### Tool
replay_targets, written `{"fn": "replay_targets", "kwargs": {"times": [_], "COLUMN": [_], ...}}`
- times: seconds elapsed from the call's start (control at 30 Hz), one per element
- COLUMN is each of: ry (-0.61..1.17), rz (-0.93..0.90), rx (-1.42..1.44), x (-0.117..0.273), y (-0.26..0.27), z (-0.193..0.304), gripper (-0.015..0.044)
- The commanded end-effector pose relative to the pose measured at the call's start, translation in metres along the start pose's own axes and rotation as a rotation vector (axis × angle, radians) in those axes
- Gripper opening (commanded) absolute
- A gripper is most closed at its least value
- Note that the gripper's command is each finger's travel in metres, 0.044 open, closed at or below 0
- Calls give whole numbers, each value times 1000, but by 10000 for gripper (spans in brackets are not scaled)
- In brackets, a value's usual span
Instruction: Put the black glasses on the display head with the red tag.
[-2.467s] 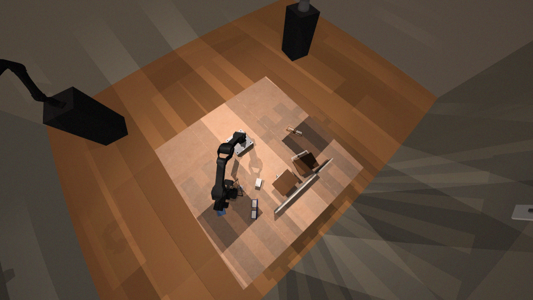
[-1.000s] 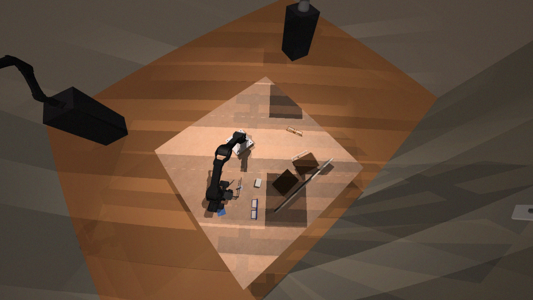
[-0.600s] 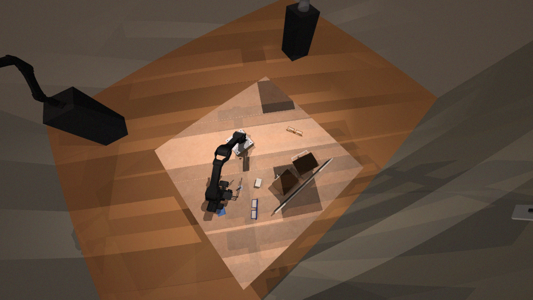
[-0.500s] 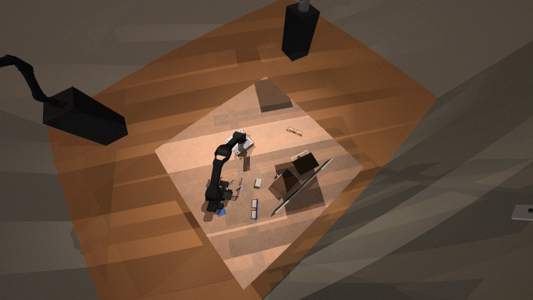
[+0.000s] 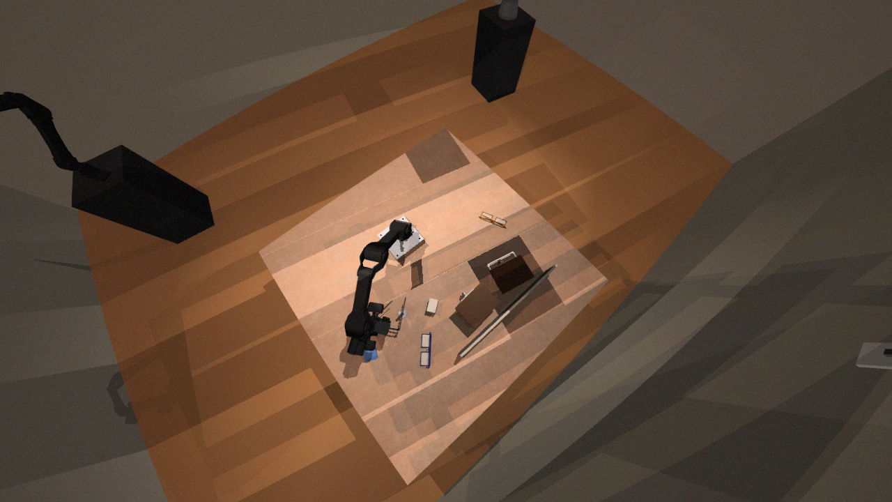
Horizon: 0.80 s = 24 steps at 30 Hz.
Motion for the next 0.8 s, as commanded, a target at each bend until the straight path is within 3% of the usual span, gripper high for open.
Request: {"fn": "replay_targets", "kwargs": {"times": [0.0,0.43,0.77], "ry": [-2,-2,-3], "rz": [-1,-1,-2], "rx": [-4,-4,-119], "x": [0,56,60], "y": [0,-1,4], "z": [-4,-7,-12], "gripper": [0,0,0]}}
Point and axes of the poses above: the point midway between the two fingers, 35 mm back from their tips, its own x axis back along the fingers, its own y axis across the jaws, z = x × y, the point moved 9 cm from there along x, back along the fingers, and after that the axes turned 8 degrees about x, right-handed, at the moved point
